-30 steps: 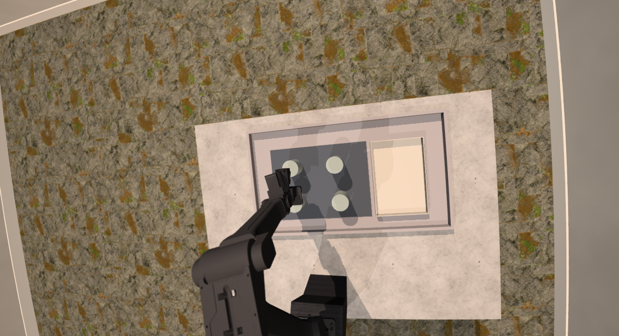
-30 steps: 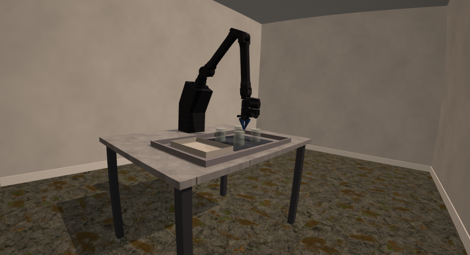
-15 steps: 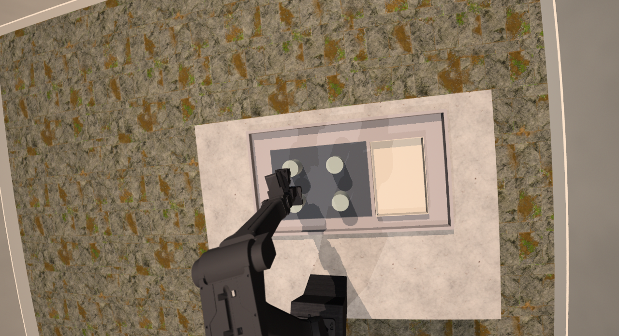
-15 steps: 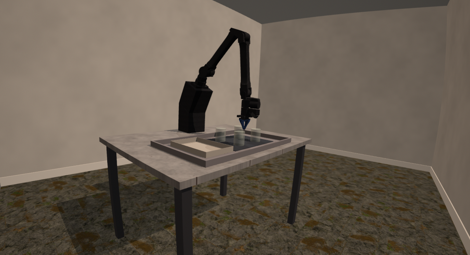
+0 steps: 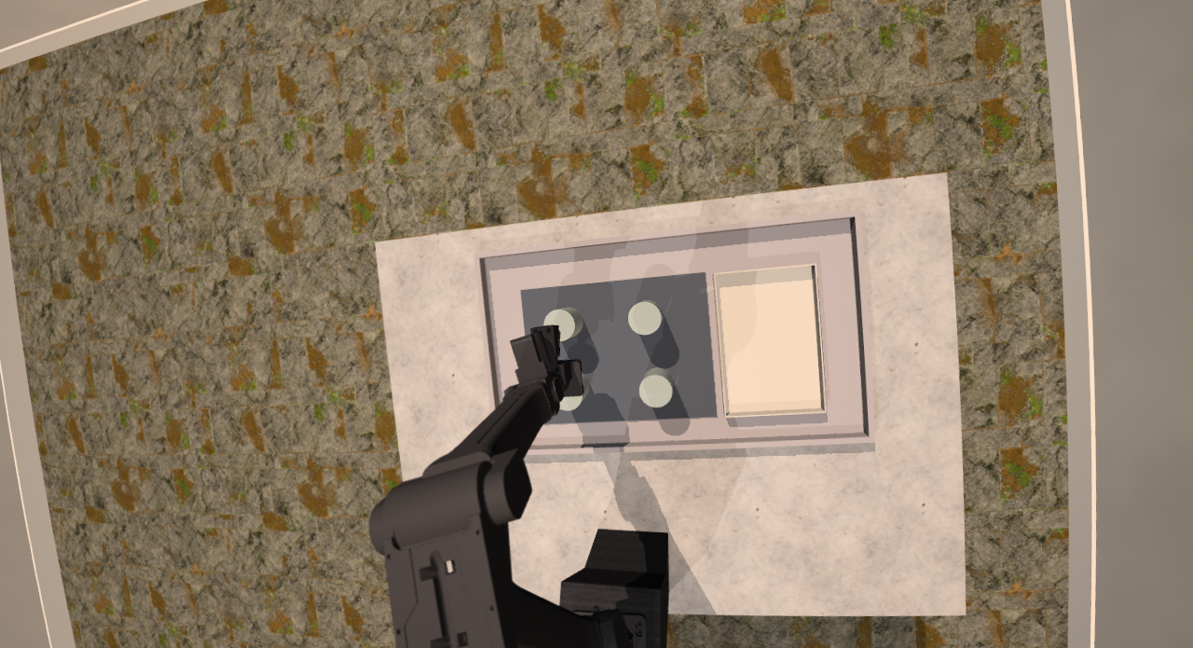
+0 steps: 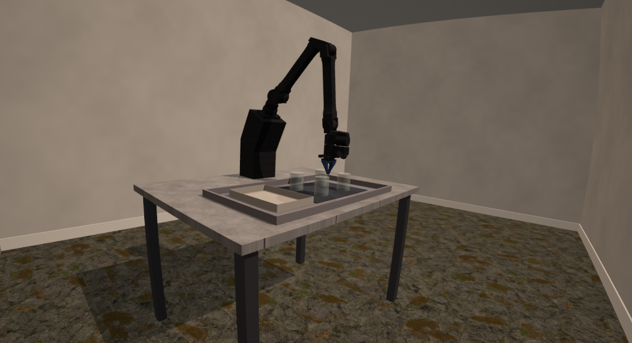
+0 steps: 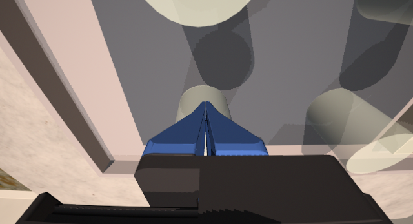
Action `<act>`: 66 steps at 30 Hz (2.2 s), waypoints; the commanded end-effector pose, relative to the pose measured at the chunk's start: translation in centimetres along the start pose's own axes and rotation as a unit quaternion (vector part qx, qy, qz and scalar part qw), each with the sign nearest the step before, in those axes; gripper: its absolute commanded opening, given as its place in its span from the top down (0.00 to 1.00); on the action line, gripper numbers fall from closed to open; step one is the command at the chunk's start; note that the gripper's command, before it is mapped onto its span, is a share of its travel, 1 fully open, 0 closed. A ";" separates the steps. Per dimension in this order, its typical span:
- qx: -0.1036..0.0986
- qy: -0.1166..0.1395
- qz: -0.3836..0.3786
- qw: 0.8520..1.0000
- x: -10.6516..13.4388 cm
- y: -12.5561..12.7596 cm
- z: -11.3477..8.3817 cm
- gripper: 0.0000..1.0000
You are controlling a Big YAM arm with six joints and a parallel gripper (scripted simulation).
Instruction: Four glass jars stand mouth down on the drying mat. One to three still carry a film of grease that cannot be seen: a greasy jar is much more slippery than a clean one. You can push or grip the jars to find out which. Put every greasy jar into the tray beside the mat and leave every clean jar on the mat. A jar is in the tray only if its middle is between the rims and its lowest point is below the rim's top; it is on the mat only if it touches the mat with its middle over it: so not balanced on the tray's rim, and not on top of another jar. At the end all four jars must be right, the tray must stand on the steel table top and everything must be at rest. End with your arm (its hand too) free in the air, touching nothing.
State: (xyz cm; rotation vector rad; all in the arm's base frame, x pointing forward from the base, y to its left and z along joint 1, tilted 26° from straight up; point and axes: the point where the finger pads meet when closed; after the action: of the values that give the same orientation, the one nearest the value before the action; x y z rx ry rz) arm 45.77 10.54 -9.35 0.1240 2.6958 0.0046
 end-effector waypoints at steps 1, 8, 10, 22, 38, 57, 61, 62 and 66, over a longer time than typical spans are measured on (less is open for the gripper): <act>-0.002 -0.003 -0.001 1.000 0.4 0.3 -0.6 1.00; -0.002 -0.003 -0.001 1.000 0.4 0.3 -0.6 1.00; -0.002 -0.003 -0.001 1.000 0.5 0.3 -0.6 1.00; -0.002 -0.003 -0.001 1.000 0.6 0.3 -0.6 1.00; -0.002 -0.003 -0.001 1.000 0.8 0.2 -0.6 1.00; -0.002 -0.003 -0.001 1.000 1.0 0.2 -0.6 1.00; -0.002 -0.003 -0.001 1.000 1.1 0.2 -0.6 1.00; -0.002 -0.003 -0.001 1.000 1.1 0.2 -0.6 1.00; -0.002 -0.003 -0.001 1.000 1.1 0.2 -0.6 1.00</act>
State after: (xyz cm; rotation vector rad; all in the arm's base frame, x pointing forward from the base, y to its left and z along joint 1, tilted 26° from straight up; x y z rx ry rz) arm 45.49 10.52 -9.31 0.1276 2.6843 0.0078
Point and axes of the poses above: the point where the finger pads meet when closed, its own z axis out along the fingers, its own y axis across the jaws, x = y × z, and after that the axes turned 7 degrees about z, right-handed
